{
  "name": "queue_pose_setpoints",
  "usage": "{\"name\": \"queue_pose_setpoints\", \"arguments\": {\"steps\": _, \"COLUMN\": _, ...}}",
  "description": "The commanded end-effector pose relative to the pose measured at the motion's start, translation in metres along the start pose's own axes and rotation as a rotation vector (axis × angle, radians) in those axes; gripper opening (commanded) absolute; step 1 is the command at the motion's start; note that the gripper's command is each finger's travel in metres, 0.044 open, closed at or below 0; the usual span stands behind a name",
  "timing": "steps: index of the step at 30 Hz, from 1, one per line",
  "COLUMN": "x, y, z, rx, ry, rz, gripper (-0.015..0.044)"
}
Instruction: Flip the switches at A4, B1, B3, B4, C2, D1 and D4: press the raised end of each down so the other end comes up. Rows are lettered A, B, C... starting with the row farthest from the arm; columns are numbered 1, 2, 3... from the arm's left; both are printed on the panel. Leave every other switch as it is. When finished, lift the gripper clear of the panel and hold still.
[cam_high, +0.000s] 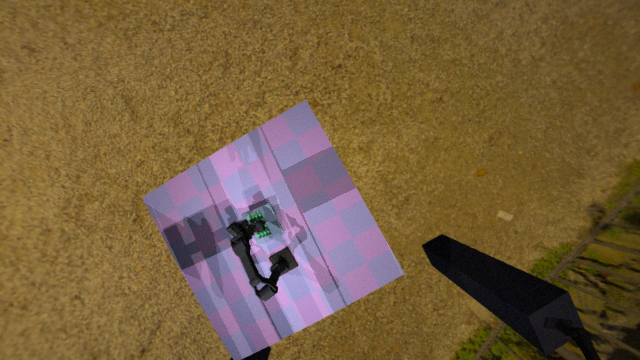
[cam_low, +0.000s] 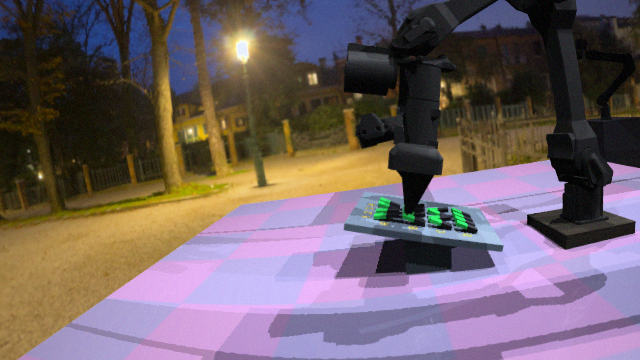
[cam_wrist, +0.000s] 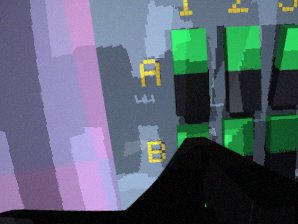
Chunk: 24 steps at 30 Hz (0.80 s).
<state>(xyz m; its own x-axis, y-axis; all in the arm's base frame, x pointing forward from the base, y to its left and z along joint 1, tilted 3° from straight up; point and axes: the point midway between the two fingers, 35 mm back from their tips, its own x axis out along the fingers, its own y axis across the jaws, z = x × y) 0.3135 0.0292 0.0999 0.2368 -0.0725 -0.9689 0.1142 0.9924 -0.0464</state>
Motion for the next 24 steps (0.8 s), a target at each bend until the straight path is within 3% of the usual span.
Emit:
{"name": "queue_pose_setpoints", "arguments": {"steps": 1, "x": 0.0004, "y": 0.0002, "z": -0.0001, "rx": -0.004, "ry": 0.001, "rz": 0.002, "gripper": 0.0}}
{"name": "queue_pose_setpoints", "arguments": {"steps": 24, "x": 0.0032, "y": 0.0002, "z": 0.0, "rx": -0.004, "ry": 0.001, "rz": 0.002, "gripper": 0.0}}
